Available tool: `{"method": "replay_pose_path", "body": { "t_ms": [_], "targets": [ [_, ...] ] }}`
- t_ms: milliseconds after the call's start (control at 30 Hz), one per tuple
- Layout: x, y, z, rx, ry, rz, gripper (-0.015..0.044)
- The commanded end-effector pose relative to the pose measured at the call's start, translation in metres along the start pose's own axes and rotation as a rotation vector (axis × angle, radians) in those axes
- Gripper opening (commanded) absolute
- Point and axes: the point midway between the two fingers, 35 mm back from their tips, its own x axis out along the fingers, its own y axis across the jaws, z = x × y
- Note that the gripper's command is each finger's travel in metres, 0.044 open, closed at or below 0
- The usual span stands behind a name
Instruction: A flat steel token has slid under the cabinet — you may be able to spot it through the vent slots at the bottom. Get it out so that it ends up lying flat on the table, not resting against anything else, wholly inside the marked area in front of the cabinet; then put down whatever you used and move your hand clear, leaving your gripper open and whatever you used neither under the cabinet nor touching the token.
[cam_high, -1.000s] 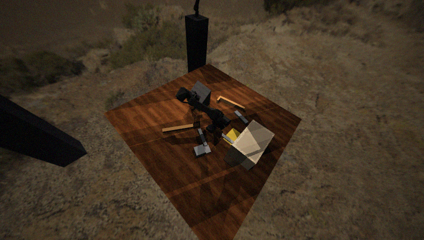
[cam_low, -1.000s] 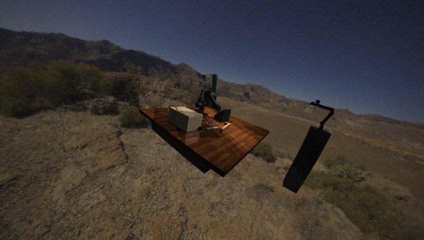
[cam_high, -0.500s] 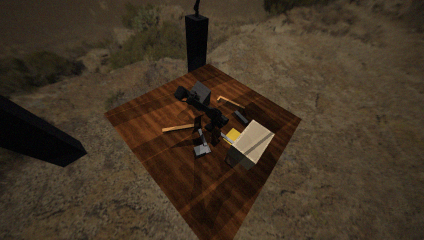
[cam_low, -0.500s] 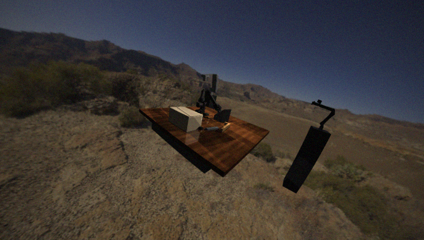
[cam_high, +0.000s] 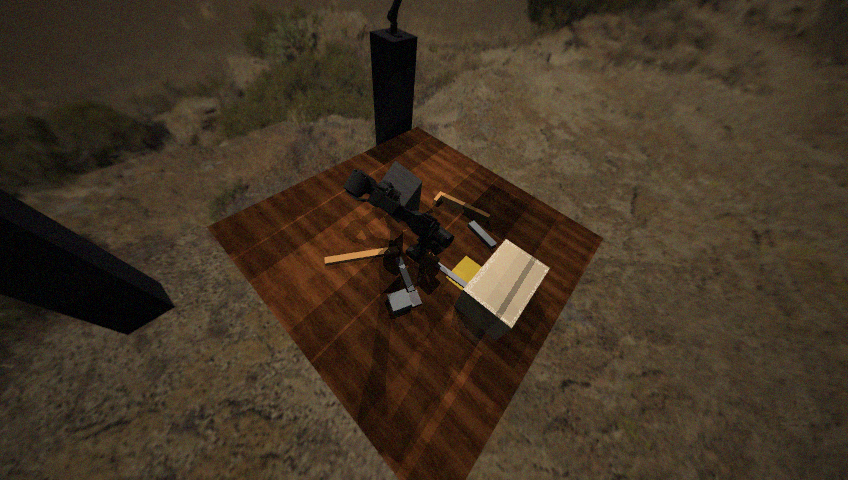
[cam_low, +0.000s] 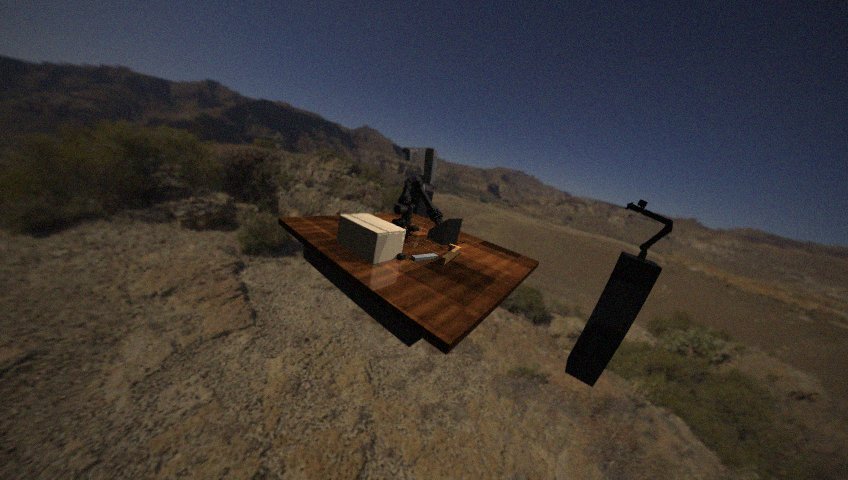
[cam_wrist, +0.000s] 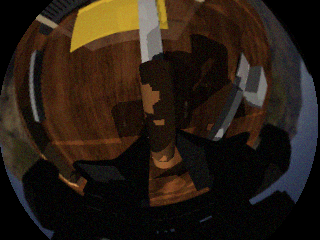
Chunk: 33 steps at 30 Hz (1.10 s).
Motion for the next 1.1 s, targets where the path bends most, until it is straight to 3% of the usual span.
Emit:
{"method": "replay_pose_path", "body": {
  "t_ms": [0, 1067],
  "targets": [
    [0.001, 0.000, -0.009, -0.006, 0.006, -0.001, 0.0000],
    [0.001, -0.002, -0.046, -0.008, 0.007, -0.001, 0.0000]
  ]
}}
